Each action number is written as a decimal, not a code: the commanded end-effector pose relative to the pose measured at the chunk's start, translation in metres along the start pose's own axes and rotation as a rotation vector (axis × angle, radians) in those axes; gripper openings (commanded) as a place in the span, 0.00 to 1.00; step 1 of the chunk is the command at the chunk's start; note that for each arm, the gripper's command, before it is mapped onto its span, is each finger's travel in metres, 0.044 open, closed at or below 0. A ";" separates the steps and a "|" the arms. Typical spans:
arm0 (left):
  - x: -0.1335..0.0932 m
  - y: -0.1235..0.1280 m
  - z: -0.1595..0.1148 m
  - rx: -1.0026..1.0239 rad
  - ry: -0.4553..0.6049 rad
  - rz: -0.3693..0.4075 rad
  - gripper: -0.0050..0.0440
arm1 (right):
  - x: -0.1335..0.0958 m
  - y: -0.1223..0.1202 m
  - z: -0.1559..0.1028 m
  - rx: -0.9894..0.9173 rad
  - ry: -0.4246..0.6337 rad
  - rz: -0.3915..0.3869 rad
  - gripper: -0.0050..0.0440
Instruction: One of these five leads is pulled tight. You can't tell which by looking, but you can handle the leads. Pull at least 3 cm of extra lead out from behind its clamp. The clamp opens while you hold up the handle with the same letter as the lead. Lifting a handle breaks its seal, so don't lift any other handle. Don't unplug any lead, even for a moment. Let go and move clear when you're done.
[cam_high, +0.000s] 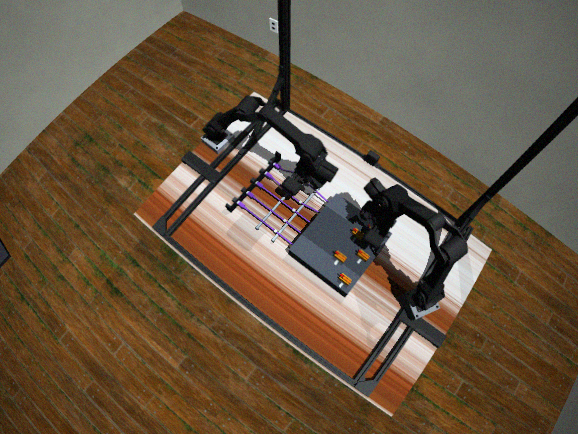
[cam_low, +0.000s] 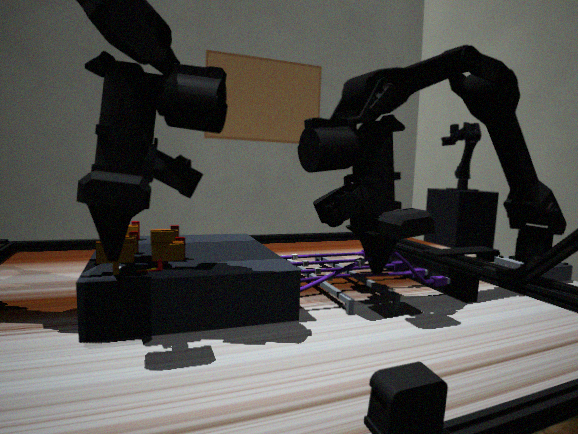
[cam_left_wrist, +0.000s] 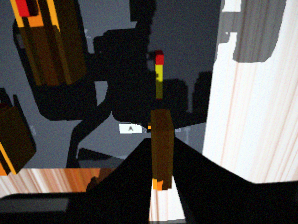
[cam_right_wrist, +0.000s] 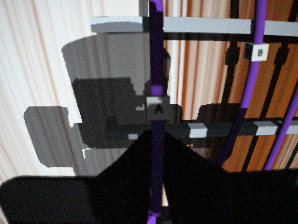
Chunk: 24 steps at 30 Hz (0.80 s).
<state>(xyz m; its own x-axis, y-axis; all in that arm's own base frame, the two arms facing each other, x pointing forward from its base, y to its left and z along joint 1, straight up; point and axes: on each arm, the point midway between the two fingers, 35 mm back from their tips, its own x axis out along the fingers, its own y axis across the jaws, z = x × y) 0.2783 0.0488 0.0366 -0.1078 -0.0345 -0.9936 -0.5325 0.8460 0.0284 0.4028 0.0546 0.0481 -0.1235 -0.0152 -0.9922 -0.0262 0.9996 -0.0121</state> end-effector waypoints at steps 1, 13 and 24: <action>-0.019 -0.001 0.002 0.001 -0.032 -0.013 0.00 | -0.035 0.000 0.003 0.000 -0.056 0.006 0.00; -0.019 -0.001 0.002 0.001 -0.032 -0.013 0.00 | -0.035 0.000 0.003 0.000 -0.056 0.006 0.00; -0.019 -0.001 0.003 0.000 -0.029 -0.013 0.00 | -0.044 0.000 -0.007 -0.001 -0.009 0.001 0.00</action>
<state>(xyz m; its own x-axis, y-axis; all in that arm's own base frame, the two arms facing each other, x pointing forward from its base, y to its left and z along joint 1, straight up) 0.2783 0.0489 0.0366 -0.1109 -0.0377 -0.9931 -0.5332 0.8455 0.0275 0.3908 0.0536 0.0611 -0.2018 -0.0258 -0.9791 -0.0291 0.9994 -0.0203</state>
